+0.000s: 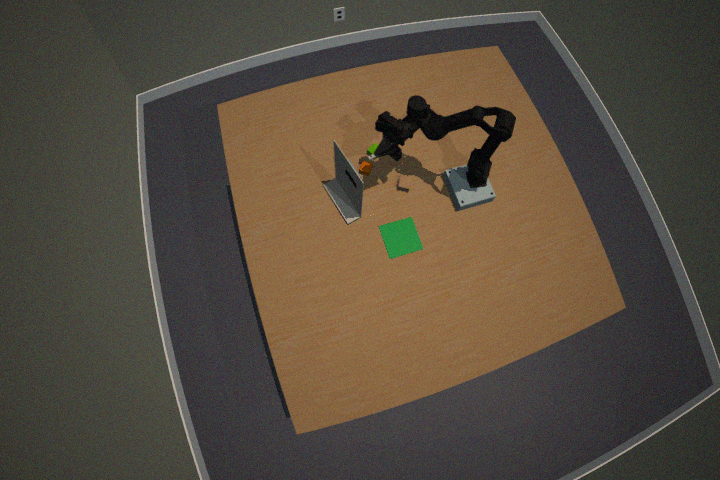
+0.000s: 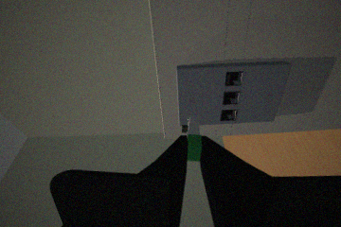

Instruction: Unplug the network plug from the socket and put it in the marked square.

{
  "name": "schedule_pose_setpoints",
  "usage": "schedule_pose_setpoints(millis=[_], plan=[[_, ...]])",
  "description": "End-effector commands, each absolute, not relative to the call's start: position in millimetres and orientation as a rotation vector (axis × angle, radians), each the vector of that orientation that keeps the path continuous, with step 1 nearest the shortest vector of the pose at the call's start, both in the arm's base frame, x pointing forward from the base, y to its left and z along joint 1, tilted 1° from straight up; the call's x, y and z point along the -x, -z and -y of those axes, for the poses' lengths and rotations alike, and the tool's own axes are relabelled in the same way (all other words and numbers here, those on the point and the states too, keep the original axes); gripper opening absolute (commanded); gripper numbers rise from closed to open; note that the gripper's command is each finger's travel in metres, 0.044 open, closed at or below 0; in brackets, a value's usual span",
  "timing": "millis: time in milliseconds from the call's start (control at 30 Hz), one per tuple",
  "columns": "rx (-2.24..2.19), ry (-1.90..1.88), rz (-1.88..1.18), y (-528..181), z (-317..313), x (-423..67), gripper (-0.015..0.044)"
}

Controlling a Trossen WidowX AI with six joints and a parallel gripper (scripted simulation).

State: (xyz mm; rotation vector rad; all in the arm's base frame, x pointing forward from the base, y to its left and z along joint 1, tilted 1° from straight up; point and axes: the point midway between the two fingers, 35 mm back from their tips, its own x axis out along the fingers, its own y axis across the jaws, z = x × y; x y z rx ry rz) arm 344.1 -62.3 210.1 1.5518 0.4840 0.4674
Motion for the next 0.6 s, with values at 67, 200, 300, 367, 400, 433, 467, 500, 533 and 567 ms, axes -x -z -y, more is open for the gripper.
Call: schedule_pose_setpoints(millis=[67, 200, 300, 367, 400, 433, 467, 500, 533, 567], plan=[[-1.606, -0.418, -0.513, -204.4, 45.4, -357.2, 0.0000], [-1.632, -0.386, -0.536, -199.5, 34.6, -363.7, 0.0000], [-1.648, -0.360, -0.554, -195.4, 26.2, -368.0, 0.0000], [-1.658, -0.342, -0.567, -192.5, 20.4, -370.5, 0.0000], [-1.663, -0.332, -0.574, -190.9, 17.5, -371.7, 0.0000], [-1.667, -0.323, -0.580, -189.4, 14.6, -372.8, 0.0000], [-1.671, -0.313, -0.587, -187.9, 11.7, -373.8, 0.0000], [-1.674, -0.303, -0.594, -186.3, 8.8, -374.8, 0.0000], [-1.678, -0.294, -0.601, -184.6, 5.8, -375.7, 0.0000], [-1.681, -0.283, -0.608, -183.0, 2.8, -376.5, 0.0000]])
